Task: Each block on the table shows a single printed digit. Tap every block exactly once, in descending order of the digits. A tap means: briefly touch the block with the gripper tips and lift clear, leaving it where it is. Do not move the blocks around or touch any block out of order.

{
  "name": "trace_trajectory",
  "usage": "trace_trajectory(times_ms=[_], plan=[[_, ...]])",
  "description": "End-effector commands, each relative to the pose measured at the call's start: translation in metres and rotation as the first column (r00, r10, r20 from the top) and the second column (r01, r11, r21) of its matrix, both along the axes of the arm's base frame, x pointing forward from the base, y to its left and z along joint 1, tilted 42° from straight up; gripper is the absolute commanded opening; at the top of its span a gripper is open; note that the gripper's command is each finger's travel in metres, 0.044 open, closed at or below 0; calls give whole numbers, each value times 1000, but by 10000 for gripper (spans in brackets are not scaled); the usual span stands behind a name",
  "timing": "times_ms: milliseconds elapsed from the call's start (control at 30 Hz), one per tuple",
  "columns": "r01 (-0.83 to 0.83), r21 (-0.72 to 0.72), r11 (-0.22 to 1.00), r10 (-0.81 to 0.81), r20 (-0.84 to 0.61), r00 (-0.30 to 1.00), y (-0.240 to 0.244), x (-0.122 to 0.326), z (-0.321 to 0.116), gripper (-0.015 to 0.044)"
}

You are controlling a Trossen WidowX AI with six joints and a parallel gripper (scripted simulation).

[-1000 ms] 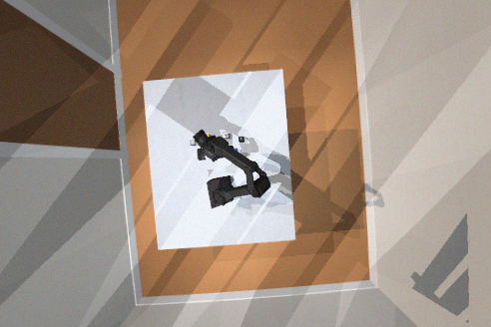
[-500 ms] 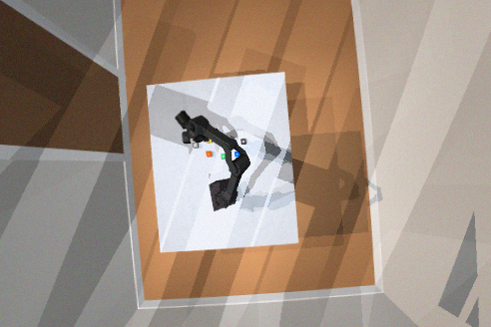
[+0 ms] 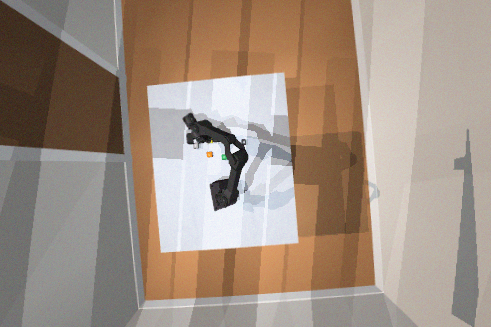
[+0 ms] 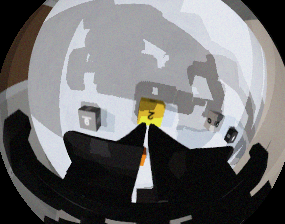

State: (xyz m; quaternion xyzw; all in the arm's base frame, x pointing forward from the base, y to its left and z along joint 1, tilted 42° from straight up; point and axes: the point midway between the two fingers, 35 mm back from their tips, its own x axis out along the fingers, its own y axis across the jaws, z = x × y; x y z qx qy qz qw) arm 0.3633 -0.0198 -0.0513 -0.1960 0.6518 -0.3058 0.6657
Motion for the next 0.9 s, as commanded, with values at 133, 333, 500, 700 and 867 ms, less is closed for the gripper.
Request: trace_trajectory(times_ms=[133, 333, 500, 700, 867], plan=[[-22, -4, 1000, 22, 13, 1000, -3, 2, -5, 20], [-22, -4, 1000, 22, 13, 1000, -9, 2, -12, 20], [-22, -5, 1000, 22, 13, 1000, -14, 2, -18, 20], [-22, -5, 1000, 22, 13, 1000, -21, 2, -25, 20], [-22, -5, 1000, 22, 13, 1000, -22, 2, -27, 20]])
